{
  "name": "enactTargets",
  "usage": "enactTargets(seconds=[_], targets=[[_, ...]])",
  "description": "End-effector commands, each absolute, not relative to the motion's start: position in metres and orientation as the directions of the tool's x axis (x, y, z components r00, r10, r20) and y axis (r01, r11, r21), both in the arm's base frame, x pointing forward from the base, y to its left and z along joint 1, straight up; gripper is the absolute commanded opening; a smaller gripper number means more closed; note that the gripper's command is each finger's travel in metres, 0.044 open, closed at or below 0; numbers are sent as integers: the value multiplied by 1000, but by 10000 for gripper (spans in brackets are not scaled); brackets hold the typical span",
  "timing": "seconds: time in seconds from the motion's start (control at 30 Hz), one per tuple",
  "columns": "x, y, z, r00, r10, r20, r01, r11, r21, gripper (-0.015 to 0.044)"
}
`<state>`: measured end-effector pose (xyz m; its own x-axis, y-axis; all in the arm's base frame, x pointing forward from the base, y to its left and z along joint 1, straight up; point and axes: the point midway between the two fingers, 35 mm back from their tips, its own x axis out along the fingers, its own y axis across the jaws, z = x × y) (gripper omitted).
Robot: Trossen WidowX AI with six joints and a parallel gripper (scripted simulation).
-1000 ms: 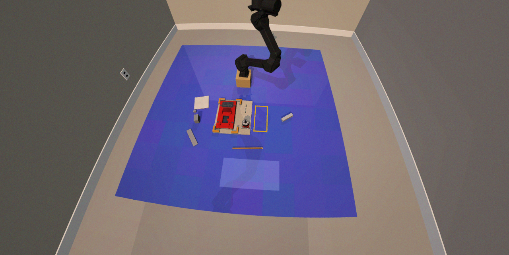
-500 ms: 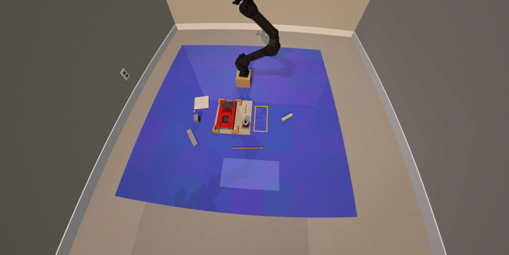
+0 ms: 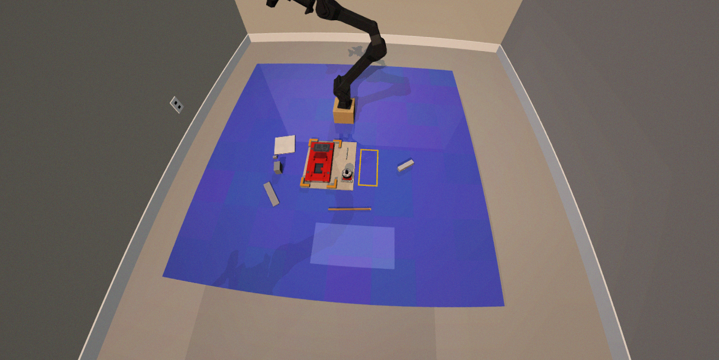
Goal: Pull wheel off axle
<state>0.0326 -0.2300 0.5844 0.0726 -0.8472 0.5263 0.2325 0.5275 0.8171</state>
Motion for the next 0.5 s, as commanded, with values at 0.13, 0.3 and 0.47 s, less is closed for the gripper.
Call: enactTargets(seconds=[0.13,0.3,0.47], targets=[[112,-283,528,310,-907,286,338,386,858,300],[165,-294,492,445,-884,141,413,343,844,300],[214,-288,461,562,-827,20,467,337,818,300]])
